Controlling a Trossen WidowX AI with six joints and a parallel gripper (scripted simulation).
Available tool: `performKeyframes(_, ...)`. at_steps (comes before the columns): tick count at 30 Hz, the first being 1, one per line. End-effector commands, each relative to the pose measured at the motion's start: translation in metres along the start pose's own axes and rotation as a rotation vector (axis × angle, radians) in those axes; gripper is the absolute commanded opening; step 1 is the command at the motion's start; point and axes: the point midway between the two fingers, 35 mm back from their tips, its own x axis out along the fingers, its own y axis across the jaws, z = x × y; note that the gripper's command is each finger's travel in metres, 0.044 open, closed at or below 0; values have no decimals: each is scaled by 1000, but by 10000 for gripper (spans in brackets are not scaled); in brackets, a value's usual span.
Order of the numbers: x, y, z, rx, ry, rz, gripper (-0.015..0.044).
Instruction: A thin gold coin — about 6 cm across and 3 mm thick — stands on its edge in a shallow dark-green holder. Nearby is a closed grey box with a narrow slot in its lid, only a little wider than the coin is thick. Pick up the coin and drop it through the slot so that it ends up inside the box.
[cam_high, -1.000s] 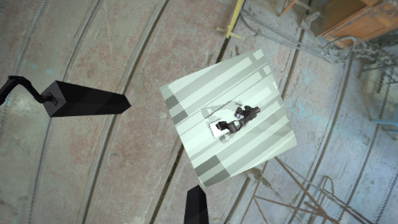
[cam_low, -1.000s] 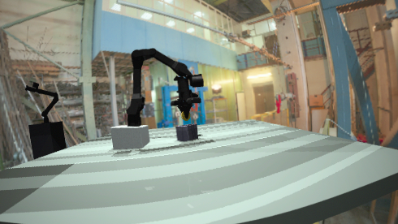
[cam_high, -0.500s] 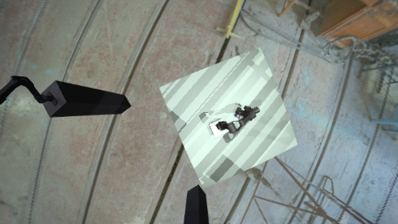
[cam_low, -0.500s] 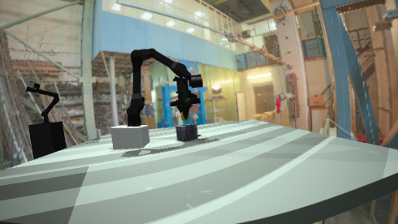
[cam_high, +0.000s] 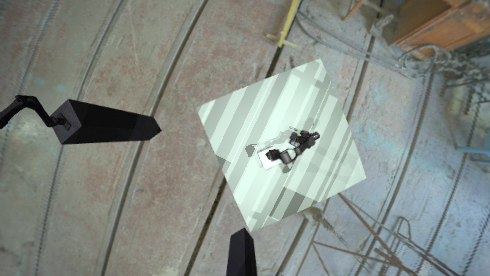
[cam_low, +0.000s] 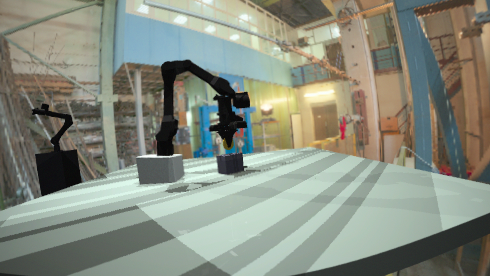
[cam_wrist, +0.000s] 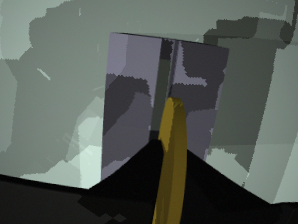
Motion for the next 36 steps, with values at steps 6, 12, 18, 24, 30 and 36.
performKeyframes(6,5,1,-1,10,1,1,0)
performKeyframes(12,7,2,-2,9,1,1,0)
performKeyframes(18,9,1,-2,6,1,1,0)
performKeyframes(24,12,1,0,4,1,1,0)
performKeyframes(30,15,1,0,3,1,1,0)
performKeyframes(36,18,1,-1,3,1,1,0)
